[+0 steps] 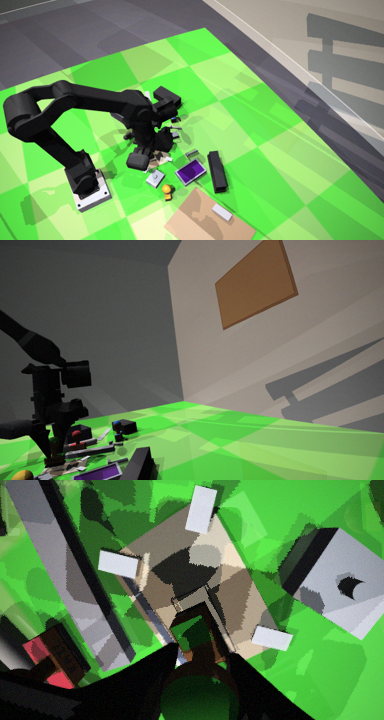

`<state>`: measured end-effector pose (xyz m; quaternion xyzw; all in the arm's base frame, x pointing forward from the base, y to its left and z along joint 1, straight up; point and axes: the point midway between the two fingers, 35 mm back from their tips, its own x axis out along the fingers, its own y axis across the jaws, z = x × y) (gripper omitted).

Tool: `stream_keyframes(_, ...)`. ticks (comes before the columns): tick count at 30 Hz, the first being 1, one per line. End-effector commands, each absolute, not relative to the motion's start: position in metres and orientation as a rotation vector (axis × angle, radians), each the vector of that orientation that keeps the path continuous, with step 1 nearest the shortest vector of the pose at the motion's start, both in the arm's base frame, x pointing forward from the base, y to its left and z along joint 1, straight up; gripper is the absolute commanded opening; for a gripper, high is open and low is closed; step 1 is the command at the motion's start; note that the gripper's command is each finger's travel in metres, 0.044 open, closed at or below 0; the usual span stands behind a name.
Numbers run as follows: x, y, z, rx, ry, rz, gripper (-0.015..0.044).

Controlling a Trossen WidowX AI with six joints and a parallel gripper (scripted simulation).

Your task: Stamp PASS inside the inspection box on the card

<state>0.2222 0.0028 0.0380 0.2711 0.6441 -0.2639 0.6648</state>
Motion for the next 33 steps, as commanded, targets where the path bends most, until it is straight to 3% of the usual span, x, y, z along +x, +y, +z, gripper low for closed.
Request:
stream_keyframes(1,0.224,0.002,0.047,0.616,1.442,-0.597,0.0)
stream_keyframes(33,0.222,0.003,0.098,0.616,1.442,-0.597,0.0)
